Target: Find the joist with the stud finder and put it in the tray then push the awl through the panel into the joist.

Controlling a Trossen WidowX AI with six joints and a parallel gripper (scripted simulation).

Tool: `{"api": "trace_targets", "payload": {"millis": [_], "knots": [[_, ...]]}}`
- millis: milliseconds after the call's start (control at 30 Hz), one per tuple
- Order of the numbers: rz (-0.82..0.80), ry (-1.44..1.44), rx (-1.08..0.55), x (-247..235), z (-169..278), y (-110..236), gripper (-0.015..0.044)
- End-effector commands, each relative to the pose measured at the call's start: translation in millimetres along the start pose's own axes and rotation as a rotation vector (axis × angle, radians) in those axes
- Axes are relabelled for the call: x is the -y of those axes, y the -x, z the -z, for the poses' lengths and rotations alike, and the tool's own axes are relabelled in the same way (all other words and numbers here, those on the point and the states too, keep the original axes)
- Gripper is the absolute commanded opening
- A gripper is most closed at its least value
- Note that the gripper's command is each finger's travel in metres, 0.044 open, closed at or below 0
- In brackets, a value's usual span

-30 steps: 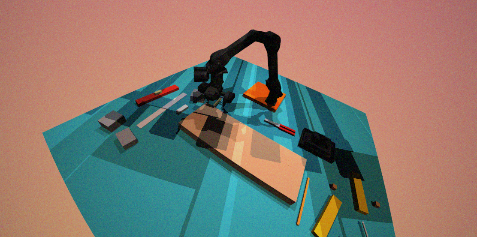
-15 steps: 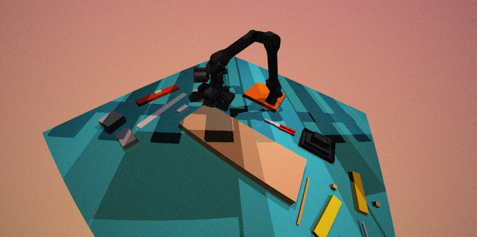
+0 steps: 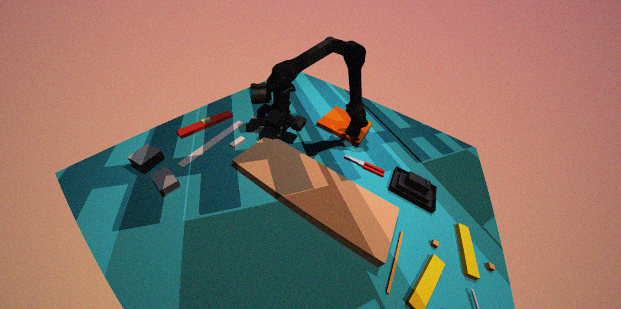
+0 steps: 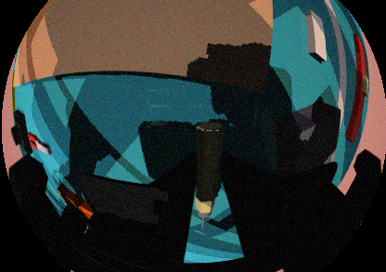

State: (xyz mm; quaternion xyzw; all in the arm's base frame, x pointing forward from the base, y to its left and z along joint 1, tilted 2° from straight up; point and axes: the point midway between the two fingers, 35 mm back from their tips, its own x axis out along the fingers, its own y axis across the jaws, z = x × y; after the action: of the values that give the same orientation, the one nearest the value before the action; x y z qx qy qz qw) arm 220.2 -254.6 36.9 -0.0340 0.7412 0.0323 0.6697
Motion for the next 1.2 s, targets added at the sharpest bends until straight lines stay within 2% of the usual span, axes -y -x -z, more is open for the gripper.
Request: {"api": "trace_targets", "payload": {"millis": [0, 400, 600, 1167], "knots": [[0.02, -0.006, 0.014, 4, -1, 29, 0.0], [0.02, -0.006, 0.014, -2, 8, 99, 0.0], [0.033, -0.012, 0.015, -2, 9, 104, 0.0], [0.447, -0.259, 0.11, 16, 13, 121, 0.0]]}}
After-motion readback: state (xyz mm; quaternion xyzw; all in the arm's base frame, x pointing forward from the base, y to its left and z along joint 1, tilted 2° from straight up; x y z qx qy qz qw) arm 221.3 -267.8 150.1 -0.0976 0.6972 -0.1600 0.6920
